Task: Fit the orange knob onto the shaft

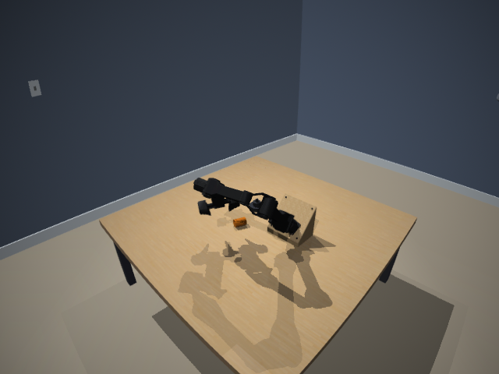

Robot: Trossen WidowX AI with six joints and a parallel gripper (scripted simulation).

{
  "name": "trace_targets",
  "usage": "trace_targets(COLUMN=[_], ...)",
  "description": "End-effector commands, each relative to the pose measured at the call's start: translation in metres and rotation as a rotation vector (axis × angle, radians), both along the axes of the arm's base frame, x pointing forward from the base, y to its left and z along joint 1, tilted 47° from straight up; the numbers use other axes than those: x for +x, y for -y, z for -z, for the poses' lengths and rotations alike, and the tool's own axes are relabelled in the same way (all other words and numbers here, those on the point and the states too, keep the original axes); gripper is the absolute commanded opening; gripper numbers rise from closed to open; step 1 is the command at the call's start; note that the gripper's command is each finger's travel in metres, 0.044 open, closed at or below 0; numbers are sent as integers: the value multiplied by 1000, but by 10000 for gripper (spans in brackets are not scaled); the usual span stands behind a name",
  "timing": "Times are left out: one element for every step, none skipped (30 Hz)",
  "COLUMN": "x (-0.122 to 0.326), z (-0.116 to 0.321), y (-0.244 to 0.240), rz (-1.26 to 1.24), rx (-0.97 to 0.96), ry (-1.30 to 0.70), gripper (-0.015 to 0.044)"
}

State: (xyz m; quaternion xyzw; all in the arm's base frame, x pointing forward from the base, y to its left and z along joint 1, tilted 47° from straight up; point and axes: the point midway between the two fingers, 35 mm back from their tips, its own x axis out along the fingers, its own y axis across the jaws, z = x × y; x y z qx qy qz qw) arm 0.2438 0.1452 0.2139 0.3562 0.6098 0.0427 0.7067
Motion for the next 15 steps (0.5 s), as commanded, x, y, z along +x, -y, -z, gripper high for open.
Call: trace_targets(x=[7,6,4,3,1,-1,-3,-4,-4,-4,-4,-4,-4,-4,-4], z=[62,74,85,94,103,110,115,117,118,118,118,118,118,118,118], y=[31,38,45,51,57,62,66,68,69,69,69,69,69,69,69], rz=[344,436,528,613,700,784,846,883,895,895,895,895,895,895,895], rx=[89,119,151,183,217,251,277,293,299,299,299,299,299,299,299], ry=[-447,-562,-678,-786,-897,-1003,-1081,-1129,-1145,-1145,-1145,-1145,-1145,-1145,-1145], gripper=[440,440,440,440,440,440,440,440,440,440,440,440,440,440,440])
